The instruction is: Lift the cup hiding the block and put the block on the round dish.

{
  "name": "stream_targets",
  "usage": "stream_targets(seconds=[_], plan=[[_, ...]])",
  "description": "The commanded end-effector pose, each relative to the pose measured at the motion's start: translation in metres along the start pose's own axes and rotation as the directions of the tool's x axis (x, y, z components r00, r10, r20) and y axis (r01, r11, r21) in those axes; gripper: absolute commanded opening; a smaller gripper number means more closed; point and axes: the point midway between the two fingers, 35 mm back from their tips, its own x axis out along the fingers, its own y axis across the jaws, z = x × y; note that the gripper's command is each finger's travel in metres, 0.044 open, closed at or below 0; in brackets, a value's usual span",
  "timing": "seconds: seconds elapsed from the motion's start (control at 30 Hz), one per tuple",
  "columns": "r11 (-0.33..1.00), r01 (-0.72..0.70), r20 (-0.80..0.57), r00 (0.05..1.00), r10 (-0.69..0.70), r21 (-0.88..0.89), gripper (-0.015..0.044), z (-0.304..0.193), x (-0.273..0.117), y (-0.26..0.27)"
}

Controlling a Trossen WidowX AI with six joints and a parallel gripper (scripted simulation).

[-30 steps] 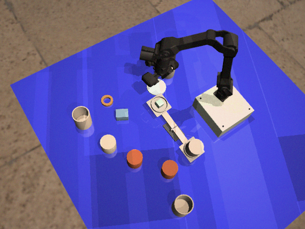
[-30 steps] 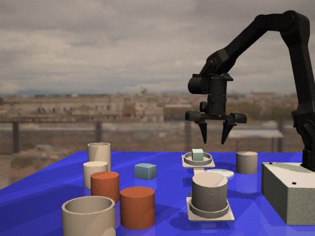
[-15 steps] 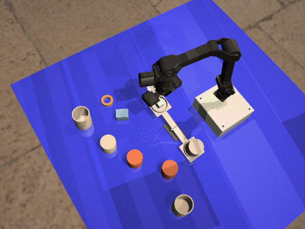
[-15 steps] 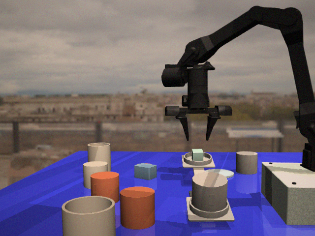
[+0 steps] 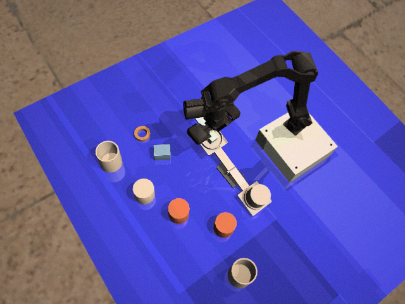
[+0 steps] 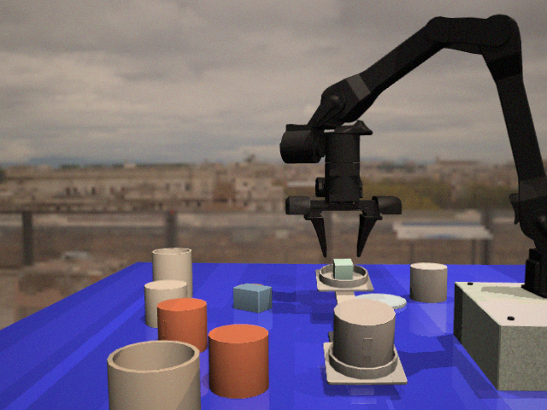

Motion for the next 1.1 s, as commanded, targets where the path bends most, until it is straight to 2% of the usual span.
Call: stream_targets(seconds=[0.0,0.5,0.63,0.87,1.0,1.07], plan=[[1.000,0.006,0.001,1.000,-0.006,0.004,0.0260,0.000,0.007,-0.001],[1.000,0.006,0.001,1.000,-0.006,0.004,0.0260,0.000,0.029,-0.002],[1.000,0.006,0.001,1.000,-0.006,0.004,0.0155,0.000,0.029,-0.002],[1.000,0.006,0.001,1.000,-0.006,0.004,0.0108,0.000,0.029,-0.002],[1.000,0.006,0.001,1.000,-0.006,0.004,0.0003,0.000,0.021,-0.001],[1.000,0.006,0.001,1.000,-0.006,0.004,0.0000,0.001,0.010,0.001]])
